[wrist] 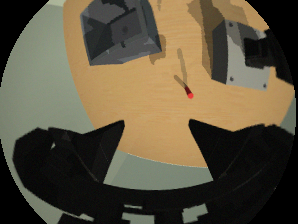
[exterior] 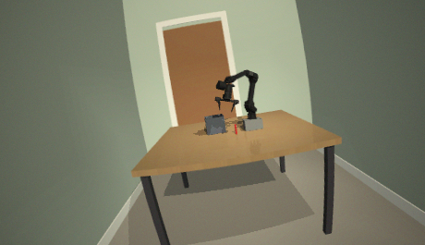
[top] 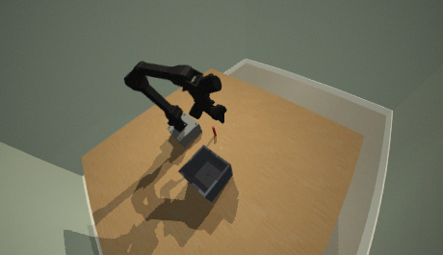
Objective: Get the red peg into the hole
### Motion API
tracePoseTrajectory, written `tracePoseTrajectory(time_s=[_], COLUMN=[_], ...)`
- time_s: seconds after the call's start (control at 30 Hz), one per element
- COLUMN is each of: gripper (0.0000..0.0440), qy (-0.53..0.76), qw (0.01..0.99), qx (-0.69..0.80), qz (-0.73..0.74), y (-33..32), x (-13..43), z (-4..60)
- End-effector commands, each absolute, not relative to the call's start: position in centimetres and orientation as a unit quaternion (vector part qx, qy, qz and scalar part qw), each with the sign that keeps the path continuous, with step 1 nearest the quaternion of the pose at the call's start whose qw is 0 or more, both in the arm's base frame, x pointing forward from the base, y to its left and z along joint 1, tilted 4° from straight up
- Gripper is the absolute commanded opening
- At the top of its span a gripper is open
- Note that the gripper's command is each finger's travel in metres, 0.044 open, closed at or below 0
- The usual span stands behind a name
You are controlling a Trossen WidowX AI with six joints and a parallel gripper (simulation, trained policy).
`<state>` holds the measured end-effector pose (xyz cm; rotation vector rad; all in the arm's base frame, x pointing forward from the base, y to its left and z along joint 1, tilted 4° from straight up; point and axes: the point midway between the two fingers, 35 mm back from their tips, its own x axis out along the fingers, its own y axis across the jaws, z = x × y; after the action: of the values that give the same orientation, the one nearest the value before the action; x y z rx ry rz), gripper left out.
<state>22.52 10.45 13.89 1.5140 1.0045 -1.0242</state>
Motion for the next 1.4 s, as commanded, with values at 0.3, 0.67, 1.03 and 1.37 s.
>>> tracePoseTrajectory(time_s=[0.3,0.67,1.03,1.37], gripper=[0.044,0.044,0.0437,0.0429], qy=[0.514,0.559,0.574,0.567], qw=[0.515,0.523,0.532,0.539], qx=[0.506,0.432,0.389,0.385], qz=[-0.464,-0.478,-0.486,-0.49], y=[10.8,10.5,9.8,9.2], x=[18.8,17.0,16.2,16.1], z=[9.8,7.2,4.1,1.0])
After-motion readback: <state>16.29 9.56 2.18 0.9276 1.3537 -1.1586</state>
